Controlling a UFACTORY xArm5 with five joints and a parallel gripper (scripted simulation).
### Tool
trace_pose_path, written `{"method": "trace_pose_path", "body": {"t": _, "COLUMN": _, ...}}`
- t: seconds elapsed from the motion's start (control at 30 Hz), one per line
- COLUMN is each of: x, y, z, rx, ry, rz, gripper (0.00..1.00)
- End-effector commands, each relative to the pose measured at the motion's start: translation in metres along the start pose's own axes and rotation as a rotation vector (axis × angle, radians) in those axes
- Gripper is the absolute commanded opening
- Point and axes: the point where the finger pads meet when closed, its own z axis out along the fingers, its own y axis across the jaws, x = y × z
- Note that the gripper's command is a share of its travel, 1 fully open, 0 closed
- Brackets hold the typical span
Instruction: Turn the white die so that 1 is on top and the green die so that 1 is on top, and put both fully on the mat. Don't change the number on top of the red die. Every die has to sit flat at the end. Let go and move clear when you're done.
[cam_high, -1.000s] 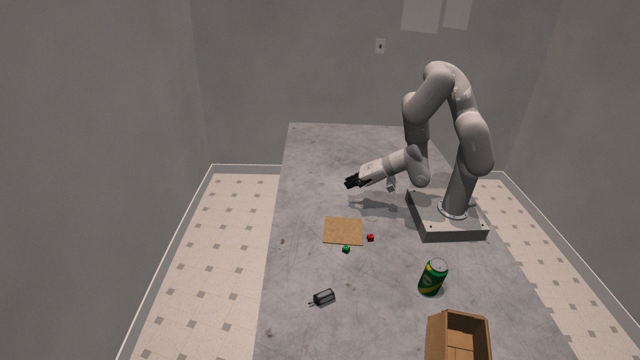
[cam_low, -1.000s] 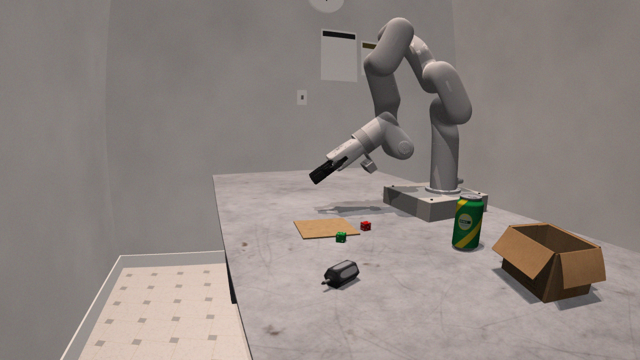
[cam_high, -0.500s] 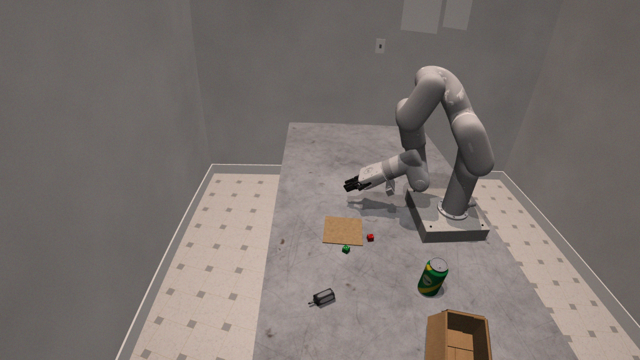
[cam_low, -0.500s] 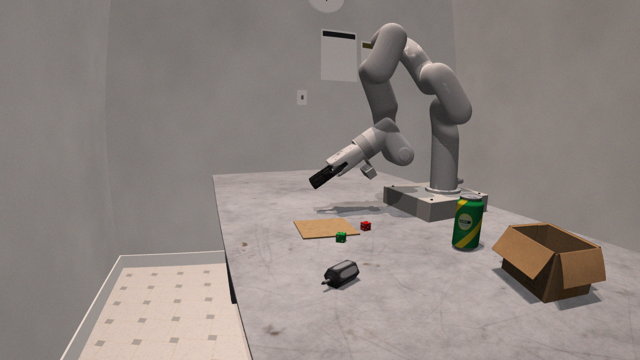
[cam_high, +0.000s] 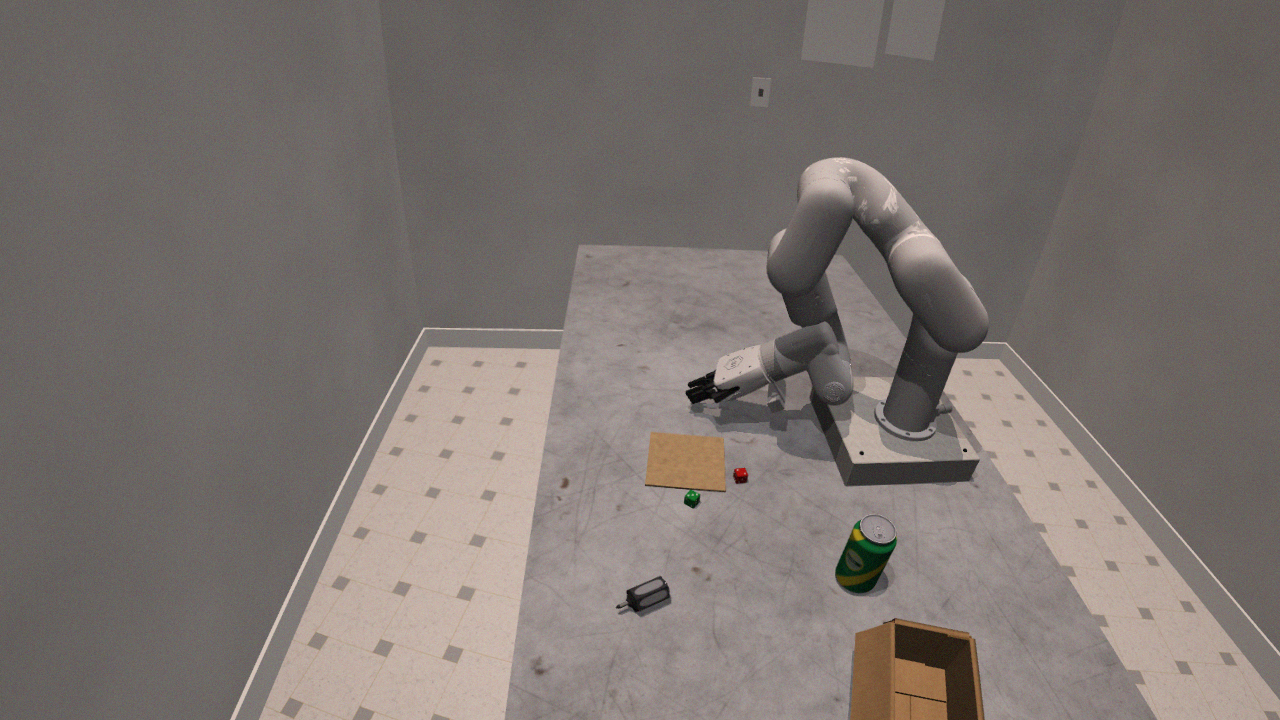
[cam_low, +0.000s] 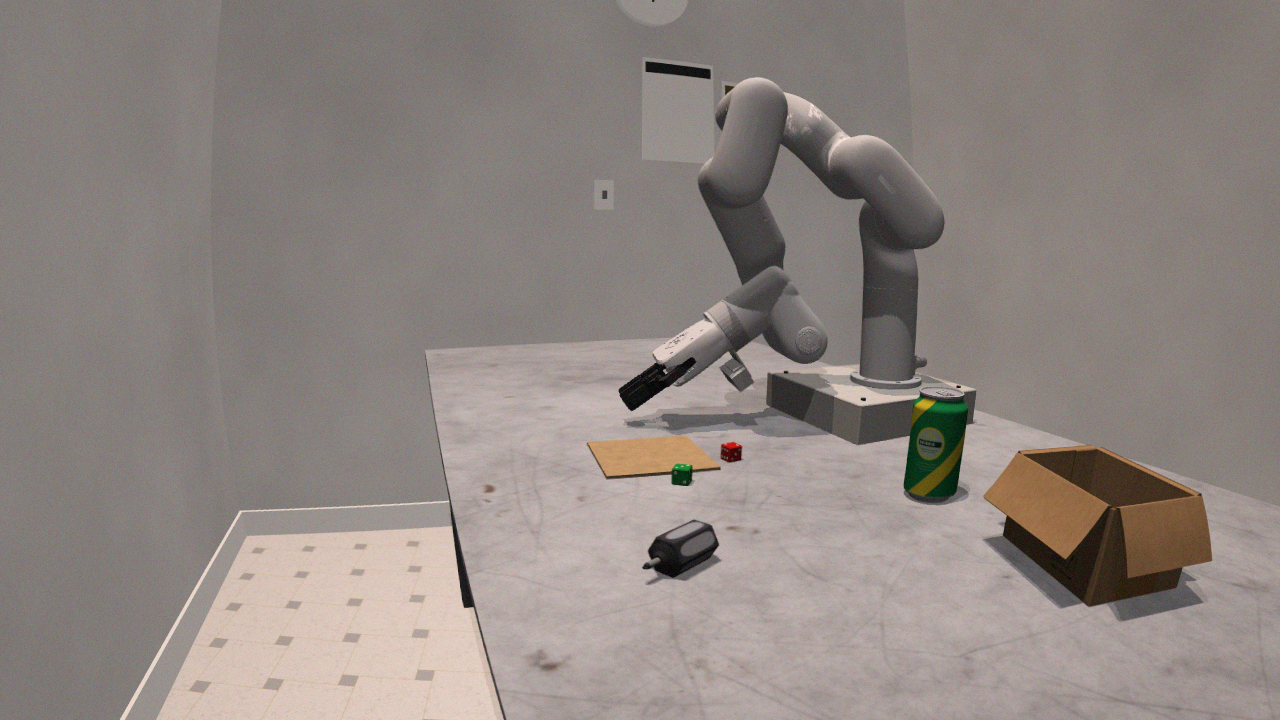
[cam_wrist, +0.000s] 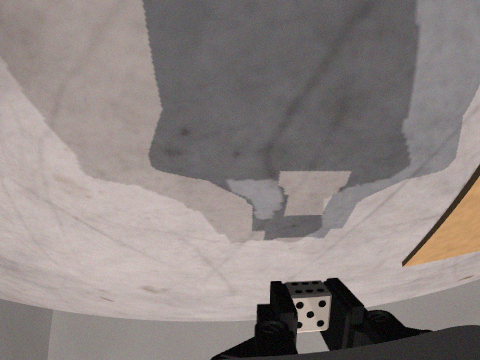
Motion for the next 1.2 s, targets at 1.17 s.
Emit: {"method": "trace_pose_path", "body": {"t": 1.17, "x": 0.0099, "y": 0.0000, "z": 0.0096, "rx": 0.000, "ry": -0.008, "rz": 0.000, "gripper": 0.15}}
